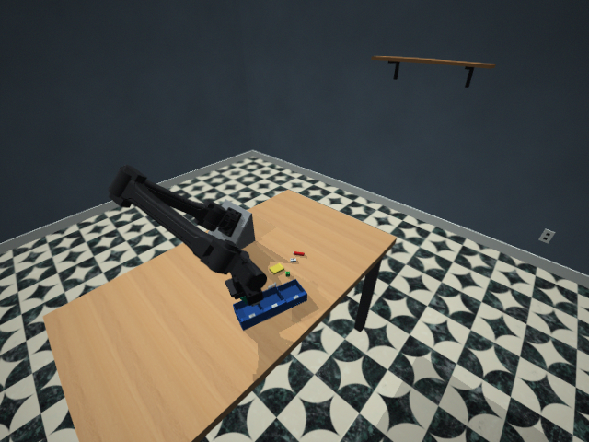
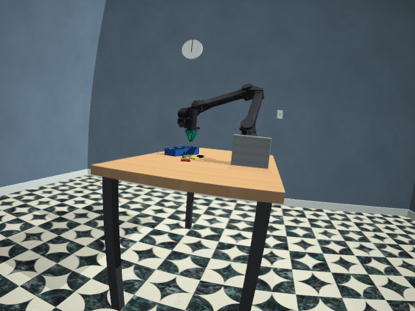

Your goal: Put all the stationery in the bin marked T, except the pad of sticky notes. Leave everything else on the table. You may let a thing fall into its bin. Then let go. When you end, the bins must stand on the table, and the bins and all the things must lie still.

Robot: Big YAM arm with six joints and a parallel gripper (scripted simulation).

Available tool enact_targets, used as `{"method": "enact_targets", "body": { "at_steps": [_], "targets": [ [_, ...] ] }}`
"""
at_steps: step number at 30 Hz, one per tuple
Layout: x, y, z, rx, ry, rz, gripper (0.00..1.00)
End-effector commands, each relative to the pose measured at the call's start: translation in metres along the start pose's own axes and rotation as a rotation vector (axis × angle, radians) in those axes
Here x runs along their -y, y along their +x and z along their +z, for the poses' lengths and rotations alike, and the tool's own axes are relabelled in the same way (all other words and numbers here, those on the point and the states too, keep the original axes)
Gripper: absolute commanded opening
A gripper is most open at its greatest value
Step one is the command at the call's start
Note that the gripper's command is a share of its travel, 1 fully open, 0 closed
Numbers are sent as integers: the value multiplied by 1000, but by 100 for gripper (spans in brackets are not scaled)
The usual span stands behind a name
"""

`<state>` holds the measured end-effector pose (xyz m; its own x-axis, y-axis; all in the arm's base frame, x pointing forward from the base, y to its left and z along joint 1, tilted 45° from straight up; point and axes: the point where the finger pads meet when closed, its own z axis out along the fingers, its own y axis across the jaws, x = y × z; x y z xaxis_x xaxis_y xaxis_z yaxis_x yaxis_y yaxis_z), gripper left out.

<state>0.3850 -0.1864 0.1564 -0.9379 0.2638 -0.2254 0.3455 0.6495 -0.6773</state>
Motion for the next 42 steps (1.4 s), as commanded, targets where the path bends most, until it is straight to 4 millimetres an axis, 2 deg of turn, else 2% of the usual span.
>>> {"method": "enact_targets", "body": {
  "at_steps": [1, 39, 42],
  "targets": [
    [-5, -5, -7, 31, -10, -14, 10],
    [8, 1, -2, 25, -6, 14, 10],
    [0, 3, 15, 2, -3, -7, 10]
  ]
}}
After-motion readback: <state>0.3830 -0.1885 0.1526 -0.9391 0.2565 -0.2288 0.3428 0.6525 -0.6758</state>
